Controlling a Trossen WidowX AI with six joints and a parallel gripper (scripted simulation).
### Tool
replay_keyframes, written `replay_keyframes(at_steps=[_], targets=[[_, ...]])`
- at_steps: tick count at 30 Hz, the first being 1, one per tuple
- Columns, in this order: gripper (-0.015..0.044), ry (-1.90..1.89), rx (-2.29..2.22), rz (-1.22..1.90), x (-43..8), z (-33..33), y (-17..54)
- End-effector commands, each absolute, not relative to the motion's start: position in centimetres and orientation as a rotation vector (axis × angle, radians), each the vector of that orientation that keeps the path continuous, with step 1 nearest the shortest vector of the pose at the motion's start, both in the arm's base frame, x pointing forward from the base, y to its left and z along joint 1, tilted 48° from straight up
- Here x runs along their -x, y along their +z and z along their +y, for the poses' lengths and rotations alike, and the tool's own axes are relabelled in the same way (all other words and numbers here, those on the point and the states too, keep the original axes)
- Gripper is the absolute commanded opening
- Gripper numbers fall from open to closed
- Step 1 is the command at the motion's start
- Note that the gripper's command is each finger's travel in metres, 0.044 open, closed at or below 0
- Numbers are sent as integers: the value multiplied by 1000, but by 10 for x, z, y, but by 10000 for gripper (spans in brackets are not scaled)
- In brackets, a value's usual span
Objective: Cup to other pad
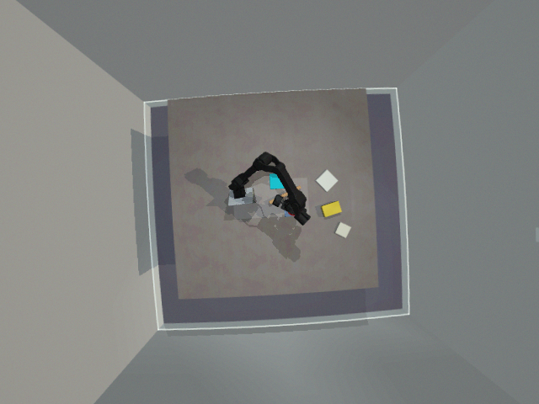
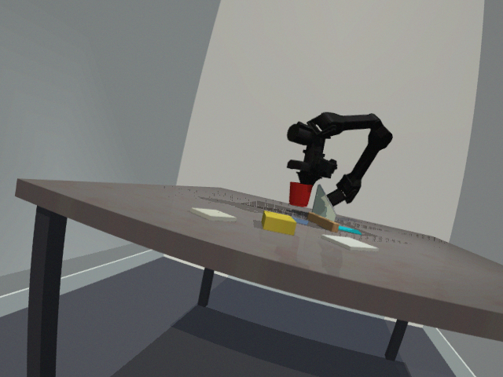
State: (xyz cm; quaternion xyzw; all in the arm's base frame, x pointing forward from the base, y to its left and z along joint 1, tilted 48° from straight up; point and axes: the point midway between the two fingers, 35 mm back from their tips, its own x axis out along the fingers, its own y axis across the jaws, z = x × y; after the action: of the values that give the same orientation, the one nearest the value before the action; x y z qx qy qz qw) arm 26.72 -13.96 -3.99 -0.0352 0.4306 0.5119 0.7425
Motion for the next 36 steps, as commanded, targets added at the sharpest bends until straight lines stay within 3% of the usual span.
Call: replay_keyframes(at_steps=[1, 36], targets=[[0, 1118, 82, 943, -266, -137, -35], [0, 1121, 84, 943, -246, -92, 9]])
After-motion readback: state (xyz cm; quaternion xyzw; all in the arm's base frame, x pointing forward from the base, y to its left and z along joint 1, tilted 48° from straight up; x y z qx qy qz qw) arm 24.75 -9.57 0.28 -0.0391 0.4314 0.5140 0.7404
